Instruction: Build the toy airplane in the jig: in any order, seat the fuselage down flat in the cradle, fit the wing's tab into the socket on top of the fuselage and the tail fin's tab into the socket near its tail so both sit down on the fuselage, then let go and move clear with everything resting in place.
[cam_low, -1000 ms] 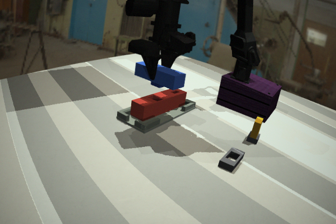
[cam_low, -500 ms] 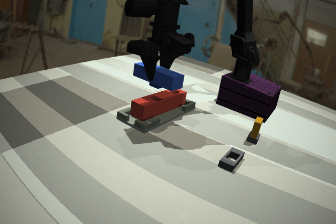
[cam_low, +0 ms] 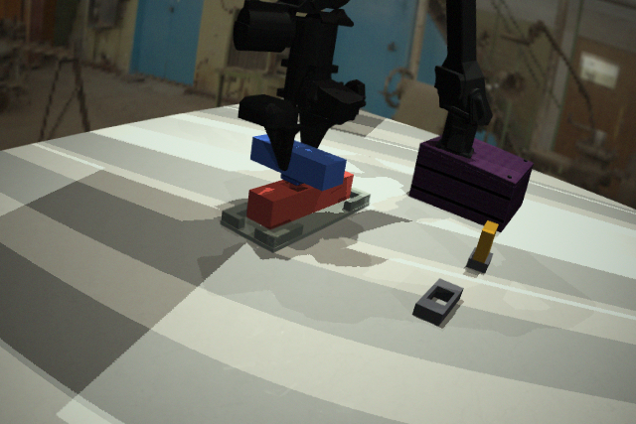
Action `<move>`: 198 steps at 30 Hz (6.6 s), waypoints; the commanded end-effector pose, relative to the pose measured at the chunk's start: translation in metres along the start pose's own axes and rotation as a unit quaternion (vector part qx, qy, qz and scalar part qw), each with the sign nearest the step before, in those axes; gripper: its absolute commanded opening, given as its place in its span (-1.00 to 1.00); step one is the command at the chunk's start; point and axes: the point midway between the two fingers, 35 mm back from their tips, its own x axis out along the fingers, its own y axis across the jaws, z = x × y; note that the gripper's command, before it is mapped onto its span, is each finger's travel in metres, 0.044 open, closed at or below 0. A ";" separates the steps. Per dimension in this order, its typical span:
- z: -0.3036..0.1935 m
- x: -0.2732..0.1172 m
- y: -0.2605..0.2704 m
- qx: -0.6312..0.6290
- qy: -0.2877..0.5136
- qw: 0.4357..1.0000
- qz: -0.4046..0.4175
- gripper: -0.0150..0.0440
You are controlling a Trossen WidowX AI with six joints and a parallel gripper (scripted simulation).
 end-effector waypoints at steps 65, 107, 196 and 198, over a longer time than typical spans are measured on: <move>0.000 -0.076 -0.004 0.471 0.002 0.882 0.000 1.00; 0.265 -0.075 0.097 0.655 -0.004 0.755 0.009 1.00; 0.268 0.032 0.096 0.686 0.001 0.728 0.016 -0.49; 0.269 0.026 0.095 0.684 0.001 0.729 0.016 -0.49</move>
